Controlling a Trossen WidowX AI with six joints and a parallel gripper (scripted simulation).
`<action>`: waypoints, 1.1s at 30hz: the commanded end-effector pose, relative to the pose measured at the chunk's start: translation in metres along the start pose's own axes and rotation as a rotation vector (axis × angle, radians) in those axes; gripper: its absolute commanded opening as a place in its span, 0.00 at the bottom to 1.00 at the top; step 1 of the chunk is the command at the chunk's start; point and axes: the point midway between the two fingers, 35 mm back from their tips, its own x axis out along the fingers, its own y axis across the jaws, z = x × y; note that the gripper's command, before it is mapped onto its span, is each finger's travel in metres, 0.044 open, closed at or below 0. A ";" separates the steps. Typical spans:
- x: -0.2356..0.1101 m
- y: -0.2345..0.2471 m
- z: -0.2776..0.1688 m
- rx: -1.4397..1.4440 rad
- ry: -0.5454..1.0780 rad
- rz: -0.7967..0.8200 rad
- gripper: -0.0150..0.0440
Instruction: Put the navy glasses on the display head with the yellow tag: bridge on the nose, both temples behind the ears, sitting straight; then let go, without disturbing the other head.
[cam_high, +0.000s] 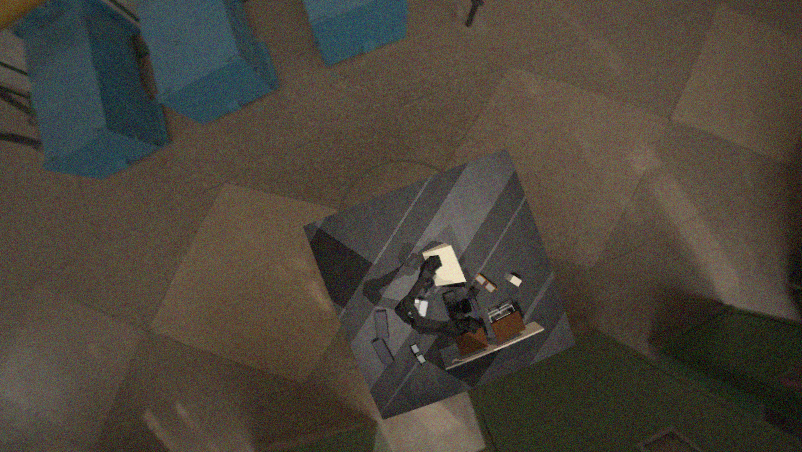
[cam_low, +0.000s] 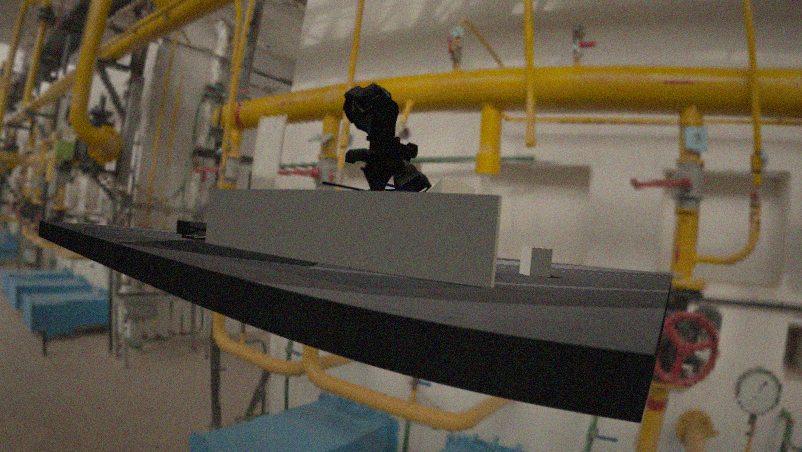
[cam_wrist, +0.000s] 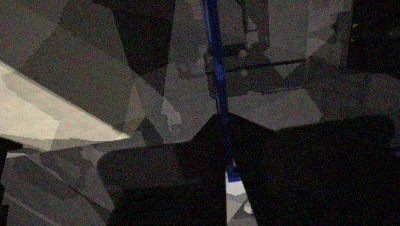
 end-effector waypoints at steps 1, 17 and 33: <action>0.004 -0.002 0.004 0.018 0.017 0.004 0.25; 0.026 -0.002 0.004 0.020 0.025 0.005 0.25; 0.049 -0.002 0.005 0.020 0.025 0.004 0.25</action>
